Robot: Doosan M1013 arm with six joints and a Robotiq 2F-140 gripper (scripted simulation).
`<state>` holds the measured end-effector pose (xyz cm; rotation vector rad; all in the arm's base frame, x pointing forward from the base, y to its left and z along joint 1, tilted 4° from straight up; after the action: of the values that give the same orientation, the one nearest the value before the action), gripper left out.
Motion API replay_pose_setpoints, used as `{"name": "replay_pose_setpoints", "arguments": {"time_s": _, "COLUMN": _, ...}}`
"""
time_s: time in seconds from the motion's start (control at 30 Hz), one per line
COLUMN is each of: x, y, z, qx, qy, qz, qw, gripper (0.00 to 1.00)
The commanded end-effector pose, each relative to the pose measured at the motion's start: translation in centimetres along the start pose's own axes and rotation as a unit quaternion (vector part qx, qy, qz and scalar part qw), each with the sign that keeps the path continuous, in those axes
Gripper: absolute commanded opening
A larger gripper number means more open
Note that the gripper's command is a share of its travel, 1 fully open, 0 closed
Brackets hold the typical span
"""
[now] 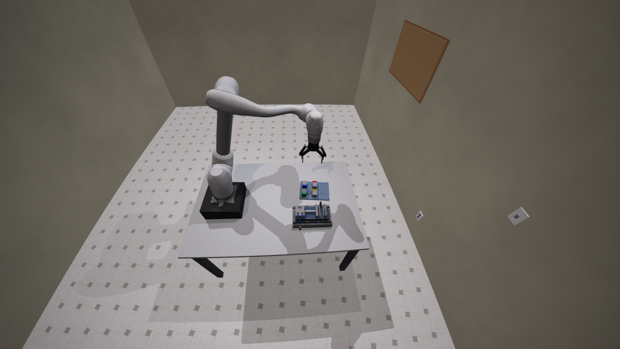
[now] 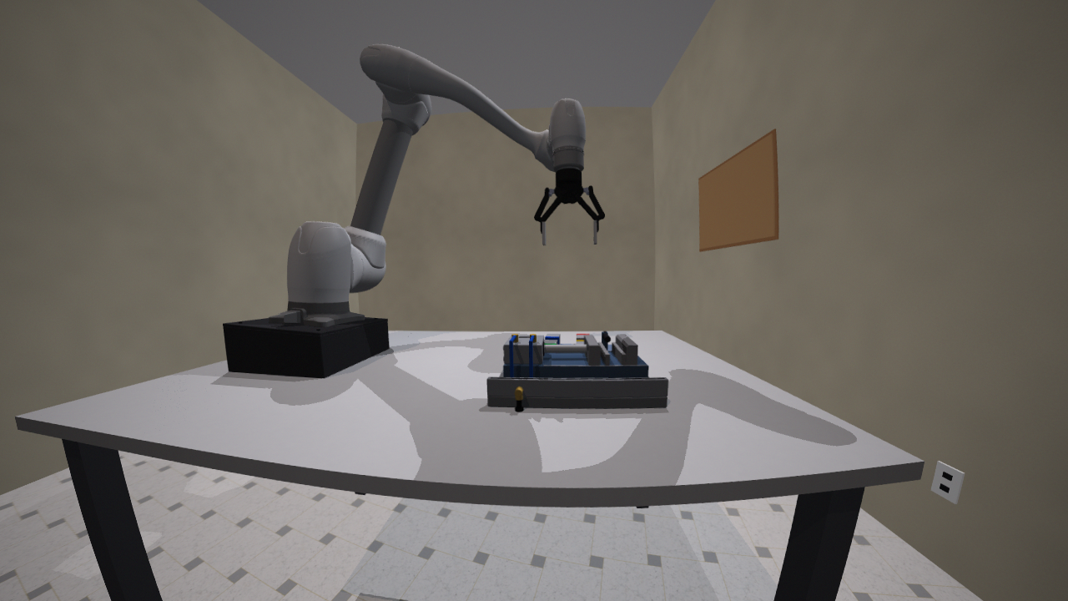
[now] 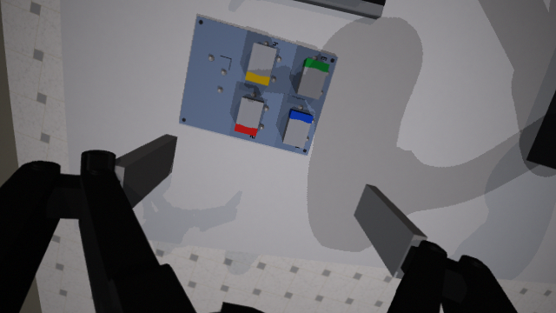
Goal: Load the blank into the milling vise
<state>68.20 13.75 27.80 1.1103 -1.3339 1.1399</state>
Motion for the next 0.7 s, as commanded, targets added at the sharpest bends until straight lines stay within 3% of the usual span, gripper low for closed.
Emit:
{"name": "replay_pose_setpoints", "arguments": {"time_s": 0.0, "x": 0.01, "y": 0.0, "z": 0.02, "qx": 0.0, "qy": 0.0, "qz": 0.0, "qw": 1.0, "gripper": 1.0}}
{"name": "replay_pose_setpoints", "arguments": {"time_s": 0.67, "x": 0.01, "y": 0.02, "z": 0.28, "qx": 0.0, "qy": 0.0, "qz": 0.0, "qw": 1.0, "gripper": 1.0}}
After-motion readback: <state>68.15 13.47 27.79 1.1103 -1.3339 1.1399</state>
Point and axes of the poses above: the point where the finger pads meet when closed, its own x axis back along the fingers, its own y axis across the jaws, z = x × y, the point moved 2 cm from there along x, back along the fingers, and after that the axes turned 2 degrees about -x, right-handed, at the moved point
